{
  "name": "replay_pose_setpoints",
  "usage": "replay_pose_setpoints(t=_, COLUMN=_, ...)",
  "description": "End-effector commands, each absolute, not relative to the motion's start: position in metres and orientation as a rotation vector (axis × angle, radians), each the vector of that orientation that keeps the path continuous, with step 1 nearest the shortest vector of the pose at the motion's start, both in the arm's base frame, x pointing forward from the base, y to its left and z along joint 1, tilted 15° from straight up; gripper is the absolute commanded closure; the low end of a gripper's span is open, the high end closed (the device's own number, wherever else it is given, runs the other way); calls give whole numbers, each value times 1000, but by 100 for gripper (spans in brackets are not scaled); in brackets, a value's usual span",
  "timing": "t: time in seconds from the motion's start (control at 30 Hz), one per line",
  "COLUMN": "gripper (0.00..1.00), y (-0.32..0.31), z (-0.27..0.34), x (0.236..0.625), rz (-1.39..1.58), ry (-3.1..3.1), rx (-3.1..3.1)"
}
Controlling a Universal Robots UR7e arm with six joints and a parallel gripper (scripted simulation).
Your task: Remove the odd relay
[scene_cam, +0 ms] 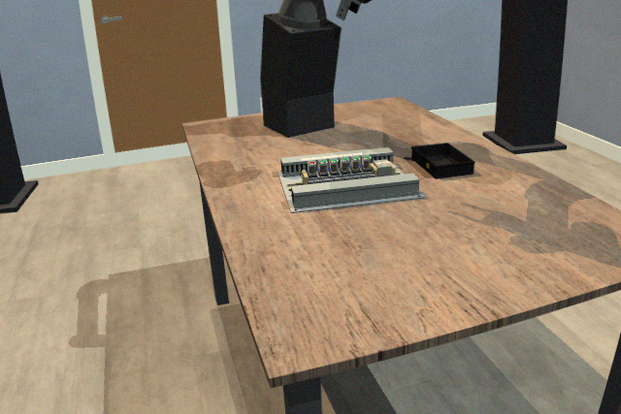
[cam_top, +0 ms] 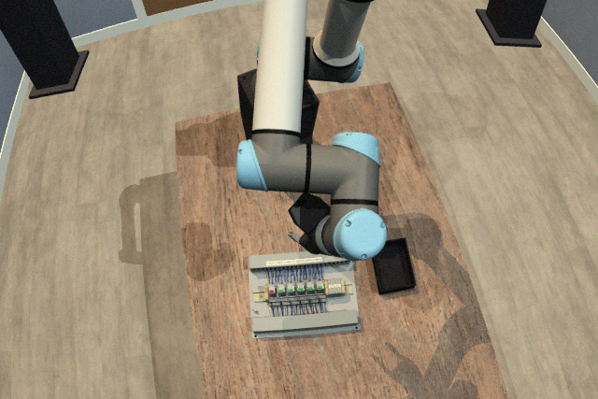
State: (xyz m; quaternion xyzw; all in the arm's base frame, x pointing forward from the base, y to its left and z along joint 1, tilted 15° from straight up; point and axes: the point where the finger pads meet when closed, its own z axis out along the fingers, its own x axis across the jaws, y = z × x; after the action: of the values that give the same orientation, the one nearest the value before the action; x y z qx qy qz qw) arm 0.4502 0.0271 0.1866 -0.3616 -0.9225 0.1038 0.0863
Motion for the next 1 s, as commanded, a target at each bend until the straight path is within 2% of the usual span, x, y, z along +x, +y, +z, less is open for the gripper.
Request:
replay_pose_setpoints(t=0.0, gripper=2, y=23, z=188, x=445, rz=285, ry=-2726, rx=-1203)
replay_pose_setpoints(t=0.97, gripper=2, y=10, z=189, x=424, rz=167, ry=-2551, rx=-1699)
